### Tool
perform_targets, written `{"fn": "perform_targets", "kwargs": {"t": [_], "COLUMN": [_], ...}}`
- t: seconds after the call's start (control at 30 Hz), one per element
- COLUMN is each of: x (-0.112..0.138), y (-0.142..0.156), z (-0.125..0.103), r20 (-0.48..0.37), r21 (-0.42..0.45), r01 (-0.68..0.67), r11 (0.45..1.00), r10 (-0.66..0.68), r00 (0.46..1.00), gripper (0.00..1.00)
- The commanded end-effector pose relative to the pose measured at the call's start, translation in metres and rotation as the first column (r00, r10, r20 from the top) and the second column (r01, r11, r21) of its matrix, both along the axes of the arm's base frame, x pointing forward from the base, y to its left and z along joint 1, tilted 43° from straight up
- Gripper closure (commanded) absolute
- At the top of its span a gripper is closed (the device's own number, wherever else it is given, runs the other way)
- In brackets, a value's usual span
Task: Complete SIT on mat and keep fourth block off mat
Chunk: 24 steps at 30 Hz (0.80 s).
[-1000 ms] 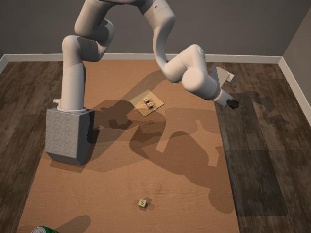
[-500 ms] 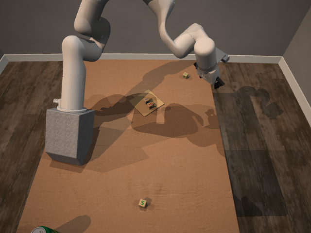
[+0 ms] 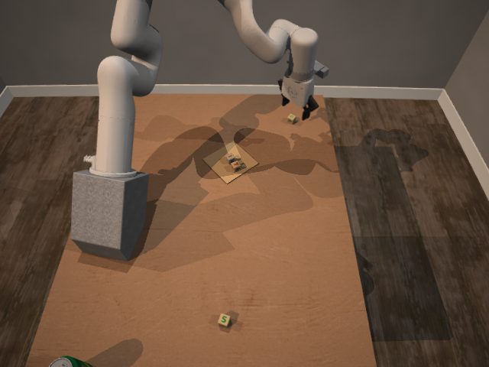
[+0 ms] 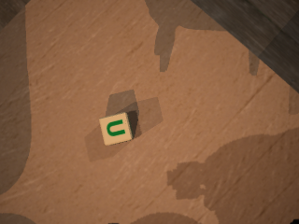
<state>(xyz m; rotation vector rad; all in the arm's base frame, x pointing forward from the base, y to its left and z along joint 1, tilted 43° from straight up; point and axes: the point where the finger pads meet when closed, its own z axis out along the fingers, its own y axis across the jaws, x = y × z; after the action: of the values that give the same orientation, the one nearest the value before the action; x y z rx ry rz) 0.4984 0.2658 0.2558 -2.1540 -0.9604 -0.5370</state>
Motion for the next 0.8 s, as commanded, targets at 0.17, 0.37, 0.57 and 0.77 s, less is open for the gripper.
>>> {"fn": "perform_targets", "kwargs": {"t": [0.17, 0.37, 0.57, 0.77], "x": [-0.0210, -0.0210, -0.0210, -0.0210], "y": [0.0194, 0.0195, 0.0195, 0.0195], "z": [0.0064, 0.0064, 0.0064, 0.0064], "r20": [-0.031, -0.031, -0.031, -0.031], "r21": [-0.090, -0.090, -0.090, -0.090], "r01": [-0.003, -0.003, -0.003, -0.003], "r11": [0.996, 0.996, 0.996, 0.996], "r10": [0.000, 0.000, 0.000, 0.000], "r00": [1.000, 1.000, 1.000, 1.000], "gripper": [0.00, 0.00, 0.00, 0.00]}}
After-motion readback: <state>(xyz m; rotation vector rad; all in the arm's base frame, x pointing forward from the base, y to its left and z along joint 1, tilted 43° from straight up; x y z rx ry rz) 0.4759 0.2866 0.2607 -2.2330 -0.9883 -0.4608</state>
